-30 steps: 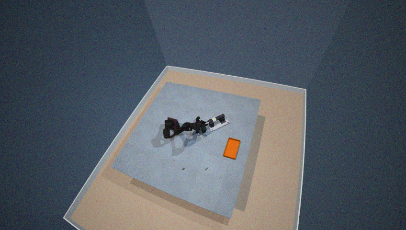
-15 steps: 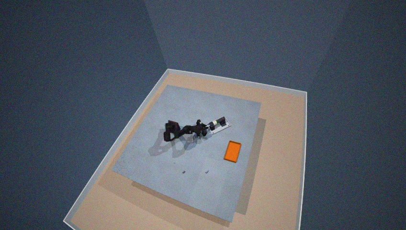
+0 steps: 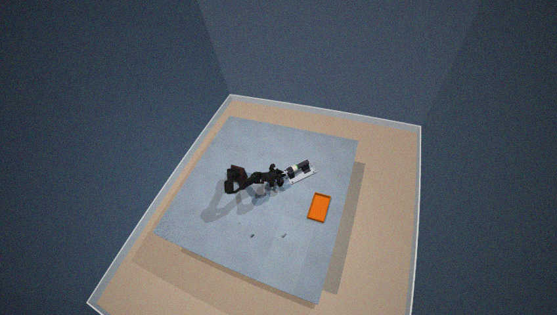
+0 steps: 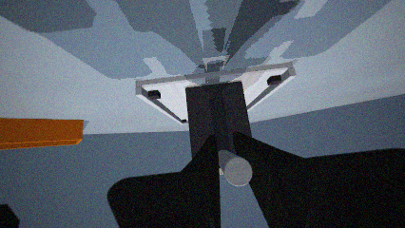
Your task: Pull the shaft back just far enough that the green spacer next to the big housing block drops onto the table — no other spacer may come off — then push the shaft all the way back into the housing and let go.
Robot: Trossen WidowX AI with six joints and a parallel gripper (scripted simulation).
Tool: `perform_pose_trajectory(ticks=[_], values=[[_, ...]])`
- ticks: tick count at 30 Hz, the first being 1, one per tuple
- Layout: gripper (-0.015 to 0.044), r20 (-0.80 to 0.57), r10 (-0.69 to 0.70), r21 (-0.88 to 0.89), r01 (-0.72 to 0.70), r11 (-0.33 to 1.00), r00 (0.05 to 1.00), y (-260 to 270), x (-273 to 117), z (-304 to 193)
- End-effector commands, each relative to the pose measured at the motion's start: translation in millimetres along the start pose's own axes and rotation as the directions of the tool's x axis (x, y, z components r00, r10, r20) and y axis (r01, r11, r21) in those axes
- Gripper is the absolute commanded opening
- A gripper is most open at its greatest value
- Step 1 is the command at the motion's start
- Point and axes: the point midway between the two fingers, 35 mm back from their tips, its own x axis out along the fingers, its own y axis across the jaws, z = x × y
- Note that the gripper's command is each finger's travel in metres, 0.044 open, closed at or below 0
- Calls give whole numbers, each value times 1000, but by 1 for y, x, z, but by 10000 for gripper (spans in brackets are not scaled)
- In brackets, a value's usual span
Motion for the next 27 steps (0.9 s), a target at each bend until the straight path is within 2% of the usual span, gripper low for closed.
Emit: perform_pose_trajectory(ticks=[1, 27], values=[[0, 0, -2, -4, 2, 1000, 1000, -1, -1, 0], [0, 0, -2, -4, 2, 1000, 1000, -1, -3, 2]])
